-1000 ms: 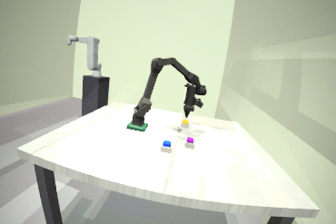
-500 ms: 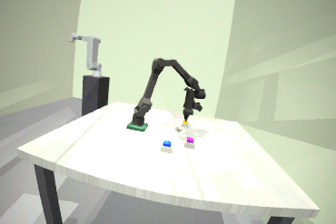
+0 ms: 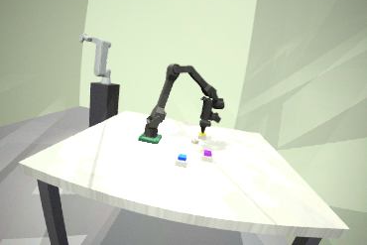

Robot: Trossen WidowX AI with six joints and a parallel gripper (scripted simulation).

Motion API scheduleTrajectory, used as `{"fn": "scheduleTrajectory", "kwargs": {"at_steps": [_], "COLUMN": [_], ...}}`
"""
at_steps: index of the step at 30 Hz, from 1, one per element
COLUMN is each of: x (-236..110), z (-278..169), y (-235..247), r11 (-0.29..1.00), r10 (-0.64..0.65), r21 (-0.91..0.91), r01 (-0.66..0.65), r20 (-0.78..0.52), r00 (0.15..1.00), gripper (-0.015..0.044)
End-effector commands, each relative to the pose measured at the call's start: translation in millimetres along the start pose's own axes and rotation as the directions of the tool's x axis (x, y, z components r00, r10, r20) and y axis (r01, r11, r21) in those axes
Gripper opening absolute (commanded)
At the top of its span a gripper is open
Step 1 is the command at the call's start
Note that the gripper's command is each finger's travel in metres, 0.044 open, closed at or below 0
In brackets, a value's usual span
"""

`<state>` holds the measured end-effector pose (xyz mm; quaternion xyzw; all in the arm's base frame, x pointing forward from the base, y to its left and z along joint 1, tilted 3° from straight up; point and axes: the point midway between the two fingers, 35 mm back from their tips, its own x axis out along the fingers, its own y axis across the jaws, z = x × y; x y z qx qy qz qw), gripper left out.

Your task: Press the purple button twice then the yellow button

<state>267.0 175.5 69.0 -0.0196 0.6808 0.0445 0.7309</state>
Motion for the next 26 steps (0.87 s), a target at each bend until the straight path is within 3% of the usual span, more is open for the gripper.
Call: {"fn": "scheduleTrajectory", "kwargs": {"at_steps": [1,5,8,13,20,25,26], "x": [1,-3,-31,-34,-93,-95,-95], "z": [-1,0,0,0,-38,-40,-40], "y": [-1,0,0,-1,49,50,50], "r11": [1.000,1.000,1.000,1.000,1.000,1.000,1.000], "r10": [-0.004,0.000,-0.004,-0.004,0.001,0.001,0.001], "r21": [0.003,0.000,0.003,0.003,0.004,0.004,0.004], "r01": [0.004,0.000,0.004,0.004,-0.001,-0.001,-0.001], "r20": [-0.002,0.000,-0.002,-0.002,-0.006,-0.006,-0.006], "r00": [1.000,1.000,1.000,1.000,1.000,1.000,1.000], "gripper": [0.0020,0.0020,0.0020,0.0020,0.0204,0.0335,0.0335]}}
